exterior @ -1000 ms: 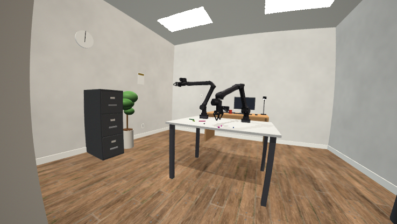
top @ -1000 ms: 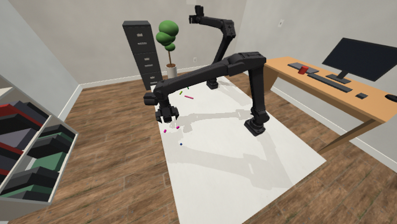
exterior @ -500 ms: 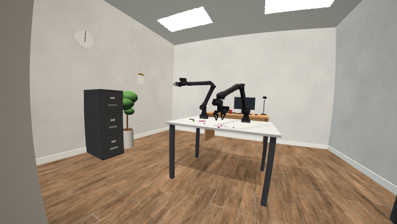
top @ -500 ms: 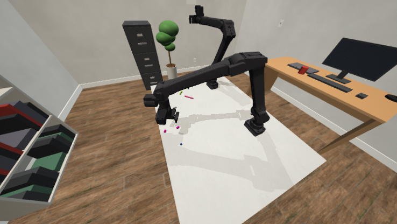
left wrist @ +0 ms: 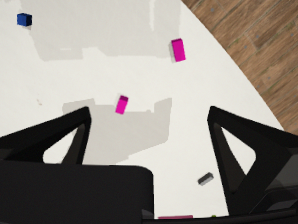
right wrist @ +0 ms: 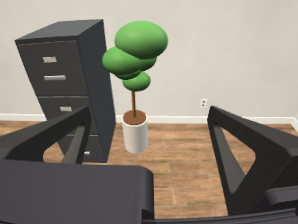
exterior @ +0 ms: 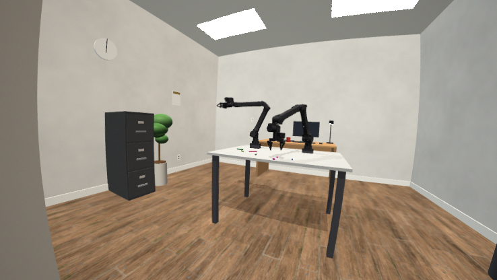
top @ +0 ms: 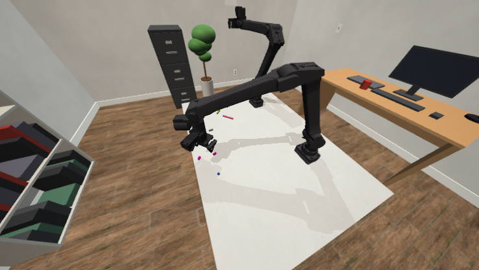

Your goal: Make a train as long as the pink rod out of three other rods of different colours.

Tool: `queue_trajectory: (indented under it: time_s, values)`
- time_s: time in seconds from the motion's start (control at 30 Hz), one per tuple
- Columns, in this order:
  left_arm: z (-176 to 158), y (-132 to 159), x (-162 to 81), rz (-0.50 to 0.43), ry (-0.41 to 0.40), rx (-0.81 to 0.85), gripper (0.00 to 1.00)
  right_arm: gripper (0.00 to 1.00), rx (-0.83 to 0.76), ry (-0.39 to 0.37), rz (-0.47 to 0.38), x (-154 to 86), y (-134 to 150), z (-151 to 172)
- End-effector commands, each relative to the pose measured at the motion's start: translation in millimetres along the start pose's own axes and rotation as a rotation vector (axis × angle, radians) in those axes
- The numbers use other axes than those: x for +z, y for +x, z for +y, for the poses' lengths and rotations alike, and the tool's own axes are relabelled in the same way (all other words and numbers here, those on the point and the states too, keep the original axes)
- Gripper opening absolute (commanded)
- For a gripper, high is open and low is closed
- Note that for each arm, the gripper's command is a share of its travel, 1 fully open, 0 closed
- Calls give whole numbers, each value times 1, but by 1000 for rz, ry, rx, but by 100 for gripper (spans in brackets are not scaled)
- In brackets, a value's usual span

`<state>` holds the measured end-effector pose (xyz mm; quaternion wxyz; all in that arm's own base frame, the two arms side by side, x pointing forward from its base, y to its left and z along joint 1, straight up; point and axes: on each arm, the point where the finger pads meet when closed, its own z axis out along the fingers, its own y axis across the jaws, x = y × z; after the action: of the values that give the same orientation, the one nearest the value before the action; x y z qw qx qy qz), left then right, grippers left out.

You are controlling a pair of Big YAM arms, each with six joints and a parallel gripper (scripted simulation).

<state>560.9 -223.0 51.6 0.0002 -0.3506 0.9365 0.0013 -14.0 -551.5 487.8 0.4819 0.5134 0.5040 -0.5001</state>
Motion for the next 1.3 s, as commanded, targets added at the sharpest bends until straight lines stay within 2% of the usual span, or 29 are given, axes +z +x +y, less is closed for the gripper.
queue_trajectory:
  time_s: [0.0,0.13,0.2,0.23,0.43,0.57,0.7,0.77,0.8,0.97,1.13,1.27]
  values:
    - [-4,-4,-17,-17,36,166,100,100,9,4,-35,-7,-12,-4]
    - [2,-10,-15,-18,32,279,100,100,9,4,-35,-7,-12,-4]
    - [2,-10,-15,-18,32,279,100,100,9,4,-35,-7,-12,-4]
    - [-8,-16,-27,-39,57,342,100,100,9,4,-35,-7,-12,-4]
    - [5,-11,-11,-17,26,515,100,100,9,4,-35,-7,-12,-4]
    - [3,-16,-21,-34,39,624,100,100,9,4,-35,-7,-12,-4]
    - [8,-18,-19,-31,33,738,100,100,9,4,-35,-7,-12,-4]
    - [8,-18,-19,-31,33,738,100,100,9,4,-35,-7,-12,-4]
    - [10,-16,-8,-18,21,810,100,100,9,4,-35,-7,-12,-4]
    - [9,-23,-23,-45,36,943,100,100,9,4,-35,-7,-12,-4]
    - [16,-23,-10,-24,20,1090,100,100,9,4,-35,-7,-12,-4]
    - [16,-23,-17,-36,24,1200,100,100,9,4,-35,-7,-12,-4]
